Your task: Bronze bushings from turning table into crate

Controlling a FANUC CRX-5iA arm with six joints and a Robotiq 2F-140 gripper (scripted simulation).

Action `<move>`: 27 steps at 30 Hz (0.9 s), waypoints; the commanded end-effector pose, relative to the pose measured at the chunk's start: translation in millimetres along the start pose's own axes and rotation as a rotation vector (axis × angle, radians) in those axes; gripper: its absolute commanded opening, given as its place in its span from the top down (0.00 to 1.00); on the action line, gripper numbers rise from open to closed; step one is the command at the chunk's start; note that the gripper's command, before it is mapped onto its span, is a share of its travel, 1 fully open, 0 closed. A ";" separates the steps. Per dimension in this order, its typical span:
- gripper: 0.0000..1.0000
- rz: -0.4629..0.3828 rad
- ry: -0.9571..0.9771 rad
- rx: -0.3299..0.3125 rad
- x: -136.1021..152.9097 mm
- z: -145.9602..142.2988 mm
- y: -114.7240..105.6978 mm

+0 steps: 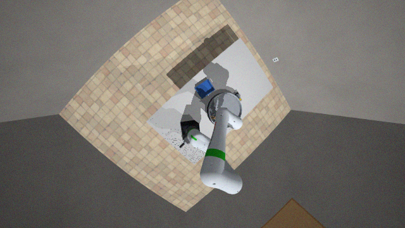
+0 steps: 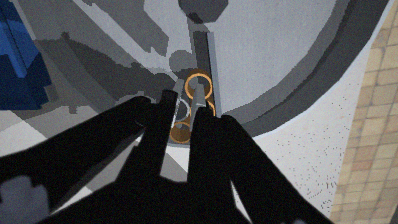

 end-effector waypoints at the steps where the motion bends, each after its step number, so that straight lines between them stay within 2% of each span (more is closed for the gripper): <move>1: 0.90 0.000 0.000 0.000 -0.2 -0.1 -0.1; 20: 0.90 0.000 0.000 0.000 -0.2 -0.1 0.2; 27: 0.90 0.000 0.000 0.000 -0.2 -0.1 22.9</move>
Point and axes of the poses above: the point where the finger pads meet when closed, its own y axis out along the fingers, its own z axis across the jaws, x = y × z, the point moved 3 cm from there along -y, back along the fingers, and after that the axes turned 5 degrees about y, right-handed, at the moved point
